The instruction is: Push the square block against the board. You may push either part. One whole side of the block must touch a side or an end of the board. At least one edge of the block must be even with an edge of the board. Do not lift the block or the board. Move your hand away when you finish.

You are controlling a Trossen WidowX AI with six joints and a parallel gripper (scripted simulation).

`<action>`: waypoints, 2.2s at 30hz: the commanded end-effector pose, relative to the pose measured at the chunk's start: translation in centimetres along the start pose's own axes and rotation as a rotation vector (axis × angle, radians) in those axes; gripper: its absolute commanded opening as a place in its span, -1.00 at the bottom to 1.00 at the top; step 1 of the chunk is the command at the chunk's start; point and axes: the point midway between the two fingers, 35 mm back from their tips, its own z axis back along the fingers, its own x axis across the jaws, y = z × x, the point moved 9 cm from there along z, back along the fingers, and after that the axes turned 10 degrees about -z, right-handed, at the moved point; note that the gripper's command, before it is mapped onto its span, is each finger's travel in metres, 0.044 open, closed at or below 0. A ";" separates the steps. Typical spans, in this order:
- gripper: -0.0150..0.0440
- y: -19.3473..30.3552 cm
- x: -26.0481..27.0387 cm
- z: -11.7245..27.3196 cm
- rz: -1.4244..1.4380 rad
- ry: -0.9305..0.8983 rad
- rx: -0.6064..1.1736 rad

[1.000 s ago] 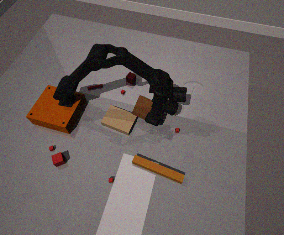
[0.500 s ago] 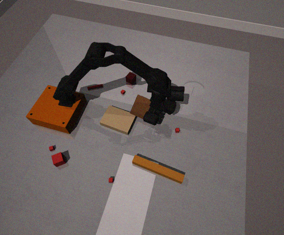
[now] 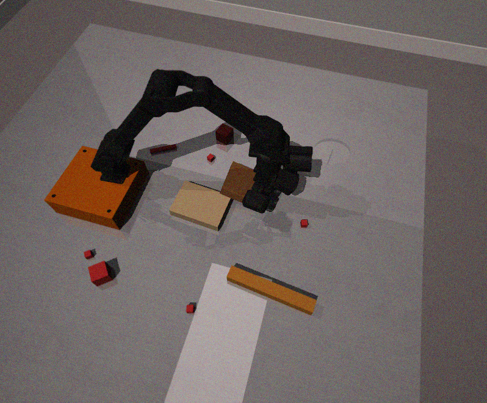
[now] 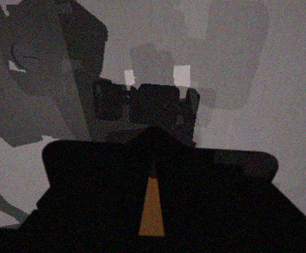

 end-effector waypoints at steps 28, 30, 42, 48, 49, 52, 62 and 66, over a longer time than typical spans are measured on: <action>-0.49 2.4 -0.6 -0.4 -0.007 0.009 0.020; -0.49 2.5 -0.6 -0.4 -0.007 0.009 0.020; -0.49 3.3 -0.8 -0.5 -0.007 0.009 0.021; -0.49 3.1 -0.8 -0.5 -0.007 0.009 0.020; -0.49 3.0 -0.7 -0.5 -0.007 0.009 0.020; -0.49 2.5 -0.6 -0.5 -0.007 0.009 0.020; -0.49 0.9 -0.2 -0.4 -0.007 0.008 0.018; -0.49 0.3 -0.1 -0.4 -0.007 0.008 0.018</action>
